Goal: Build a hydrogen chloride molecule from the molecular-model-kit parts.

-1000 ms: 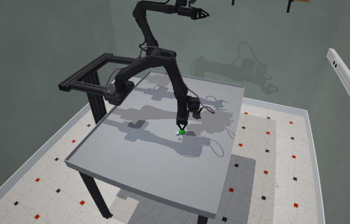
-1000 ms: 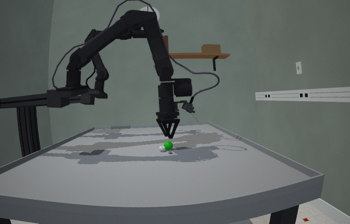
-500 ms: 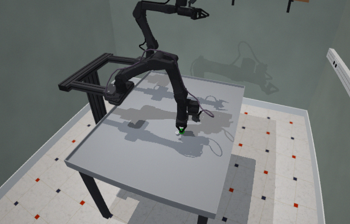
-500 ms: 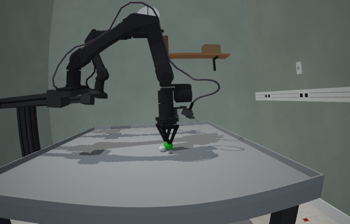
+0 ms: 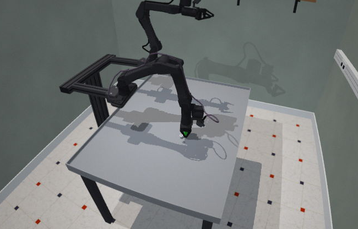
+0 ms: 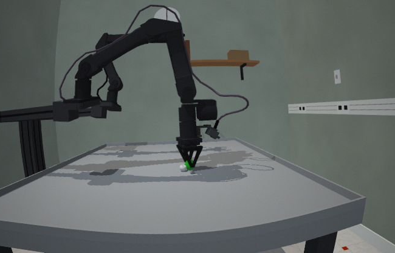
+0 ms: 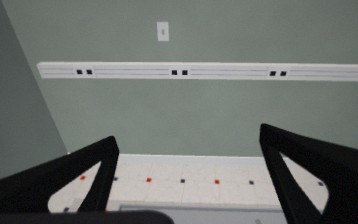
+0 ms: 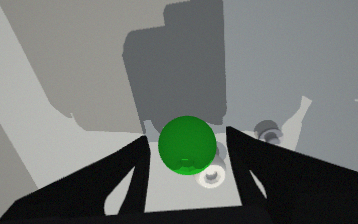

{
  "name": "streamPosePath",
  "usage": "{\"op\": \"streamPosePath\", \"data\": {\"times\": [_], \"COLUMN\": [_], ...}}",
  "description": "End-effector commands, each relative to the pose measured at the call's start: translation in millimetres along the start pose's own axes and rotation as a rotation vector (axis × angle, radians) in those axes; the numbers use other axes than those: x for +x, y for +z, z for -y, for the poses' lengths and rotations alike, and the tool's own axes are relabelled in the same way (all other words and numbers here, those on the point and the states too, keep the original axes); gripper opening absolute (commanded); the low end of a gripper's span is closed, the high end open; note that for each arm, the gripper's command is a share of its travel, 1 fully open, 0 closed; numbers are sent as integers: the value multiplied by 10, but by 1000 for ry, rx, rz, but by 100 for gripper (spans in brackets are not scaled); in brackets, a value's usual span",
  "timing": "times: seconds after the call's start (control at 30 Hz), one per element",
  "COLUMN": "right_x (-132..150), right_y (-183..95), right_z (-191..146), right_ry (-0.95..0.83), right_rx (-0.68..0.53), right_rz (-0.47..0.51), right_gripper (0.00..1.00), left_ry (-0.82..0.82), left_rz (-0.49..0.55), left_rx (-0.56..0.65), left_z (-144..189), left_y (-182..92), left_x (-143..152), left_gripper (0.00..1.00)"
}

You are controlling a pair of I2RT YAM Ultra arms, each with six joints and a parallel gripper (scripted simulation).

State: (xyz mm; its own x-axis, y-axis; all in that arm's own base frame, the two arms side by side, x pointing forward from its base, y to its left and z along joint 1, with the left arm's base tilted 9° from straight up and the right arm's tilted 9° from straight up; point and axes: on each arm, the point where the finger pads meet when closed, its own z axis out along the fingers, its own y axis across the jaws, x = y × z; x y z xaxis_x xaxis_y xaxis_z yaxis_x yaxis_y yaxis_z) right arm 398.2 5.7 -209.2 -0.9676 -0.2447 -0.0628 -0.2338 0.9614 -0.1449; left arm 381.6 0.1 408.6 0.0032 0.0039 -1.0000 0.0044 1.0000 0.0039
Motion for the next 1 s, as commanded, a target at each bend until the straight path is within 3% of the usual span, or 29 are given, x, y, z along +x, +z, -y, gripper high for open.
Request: {"op": "streamPosePath", "data": {"times": [0.0,0.37,0.77,0.97], "right_x": [-192,-289,-90,-163], "right_y": [20,-162,-51,-117], "right_z": [45,-12,-44,-38], "right_ry": [2,-14,-7,-9], "right_rx": [2,3,2,2], "right_rz": [51,62,39,48], "right_gripper": [54,54,54,54], "left_ry": [9,9,9,9], "left_rz": [9,9,9,9], "left_rx": [17,17,17,17], "left_z": [34,34,34,34], "left_y": [-85,-85,-85,-85], "left_x": [-64,-64,-64,-64], "left_gripper": [100,100,100,100]}}
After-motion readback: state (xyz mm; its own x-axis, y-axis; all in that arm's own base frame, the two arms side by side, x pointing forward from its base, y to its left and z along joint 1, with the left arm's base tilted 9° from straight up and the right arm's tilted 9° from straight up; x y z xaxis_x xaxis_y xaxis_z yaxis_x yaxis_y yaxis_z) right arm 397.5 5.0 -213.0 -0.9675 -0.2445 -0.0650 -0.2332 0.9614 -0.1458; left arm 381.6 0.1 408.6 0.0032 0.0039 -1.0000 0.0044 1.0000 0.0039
